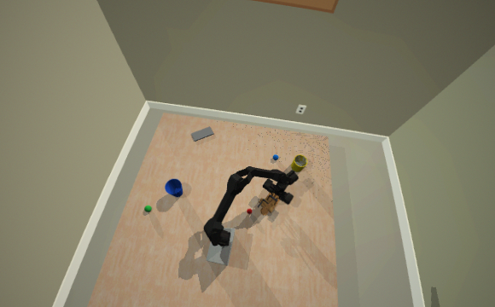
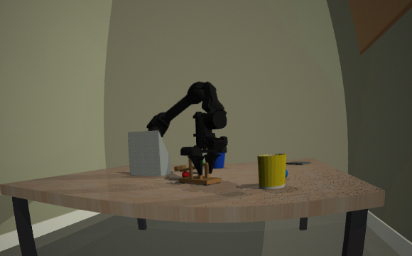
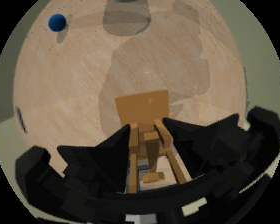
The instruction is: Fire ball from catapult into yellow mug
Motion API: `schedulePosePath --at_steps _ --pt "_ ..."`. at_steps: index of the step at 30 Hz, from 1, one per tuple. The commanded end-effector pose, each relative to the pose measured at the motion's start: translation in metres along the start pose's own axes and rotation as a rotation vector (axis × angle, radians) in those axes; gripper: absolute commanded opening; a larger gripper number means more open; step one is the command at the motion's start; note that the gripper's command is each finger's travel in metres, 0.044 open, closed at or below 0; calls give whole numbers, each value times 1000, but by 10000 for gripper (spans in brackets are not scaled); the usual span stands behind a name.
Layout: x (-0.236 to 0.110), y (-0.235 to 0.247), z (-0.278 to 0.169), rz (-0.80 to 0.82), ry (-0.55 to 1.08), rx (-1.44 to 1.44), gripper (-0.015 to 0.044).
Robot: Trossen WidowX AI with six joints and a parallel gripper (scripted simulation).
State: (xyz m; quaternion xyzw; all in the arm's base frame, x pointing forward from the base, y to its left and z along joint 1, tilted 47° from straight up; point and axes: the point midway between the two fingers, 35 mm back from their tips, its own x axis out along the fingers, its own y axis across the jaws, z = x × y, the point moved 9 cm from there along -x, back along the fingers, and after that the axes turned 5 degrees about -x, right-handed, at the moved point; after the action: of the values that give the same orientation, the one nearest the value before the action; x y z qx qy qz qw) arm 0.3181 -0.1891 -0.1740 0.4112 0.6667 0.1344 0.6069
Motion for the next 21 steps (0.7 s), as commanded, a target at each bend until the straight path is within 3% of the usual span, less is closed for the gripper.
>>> schedulePosePath --at_steps 1,8,11,15,21 --pt "-1 0 0 0 -1 0 184" --pt "-4 0 0 -1 -1 0 368" --pt "-42 -1 2 -4 -3 2 440" --pt "-100 -1 -3 -4 -1 3 440" --pt "-85 -4 -3 3 -5 16 440"
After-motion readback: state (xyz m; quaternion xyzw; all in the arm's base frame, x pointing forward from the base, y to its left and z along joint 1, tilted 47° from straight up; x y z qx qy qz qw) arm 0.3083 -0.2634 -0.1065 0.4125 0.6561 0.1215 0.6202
